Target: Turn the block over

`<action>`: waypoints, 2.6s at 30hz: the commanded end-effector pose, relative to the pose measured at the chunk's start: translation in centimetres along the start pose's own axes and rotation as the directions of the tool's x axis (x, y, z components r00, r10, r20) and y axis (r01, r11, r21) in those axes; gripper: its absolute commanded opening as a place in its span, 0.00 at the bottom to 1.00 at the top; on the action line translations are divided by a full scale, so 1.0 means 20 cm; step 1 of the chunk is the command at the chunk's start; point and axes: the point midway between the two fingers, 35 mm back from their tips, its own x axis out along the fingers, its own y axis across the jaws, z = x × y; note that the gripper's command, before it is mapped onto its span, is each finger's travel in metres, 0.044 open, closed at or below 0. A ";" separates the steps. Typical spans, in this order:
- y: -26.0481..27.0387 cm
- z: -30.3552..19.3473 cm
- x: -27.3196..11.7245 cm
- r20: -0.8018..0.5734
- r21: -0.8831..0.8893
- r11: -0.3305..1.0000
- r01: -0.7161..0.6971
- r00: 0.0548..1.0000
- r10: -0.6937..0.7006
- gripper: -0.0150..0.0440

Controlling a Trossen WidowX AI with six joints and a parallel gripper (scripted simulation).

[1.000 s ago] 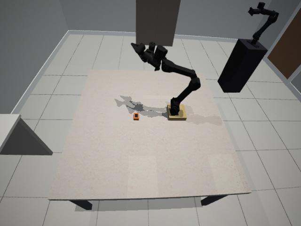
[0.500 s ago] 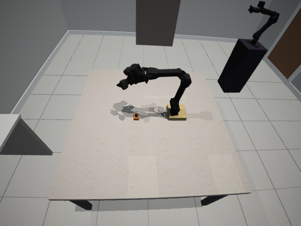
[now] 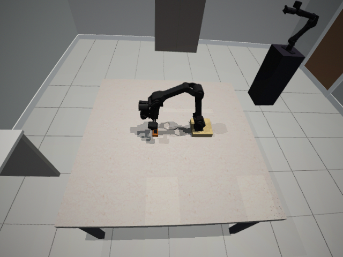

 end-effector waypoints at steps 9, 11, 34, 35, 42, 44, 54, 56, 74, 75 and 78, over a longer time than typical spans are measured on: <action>-0.01 -0.08 0.06 -0.105 -0.049 0.998 -0.025 0.994 0.020 1.00; -0.01 -0.08 0.12 -0.105 -0.049 0.998 -0.026 0.994 0.020 1.00; -0.01 -0.11 0.34 -0.105 -0.049 0.998 -0.025 0.994 0.020 1.00; -0.01 -0.11 0.35 -0.105 -0.049 0.998 -0.025 0.994 0.020 1.00; -0.01 -0.12 0.40 -0.105 -0.049 0.998 -0.025 0.994 0.020 1.00; -0.01 -0.12 0.42 -0.105 -0.049 0.998 -0.025 0.994 0.020 1.00; -0.01 -0.13 0.47 -0.105 -0.049 0.998 -0.025 0.994 0.020 1.00; -0.01 -0.13 0.47 -0.105 -0.049 0.998 -0.025 0.994 0.020 0.91; -0.01 -0.13 0.47 -0.105 -0.049 0.998 -0.025 0.994 0.020 0.57; -0.01 -0.13 0.47 -0.105 -0.049 0.998 -0.025 0.994 0.020 0.56; -0.01 -0.13 0.47 -0.105 -0.049 0.998 -0.025 0.994 0.020 0.53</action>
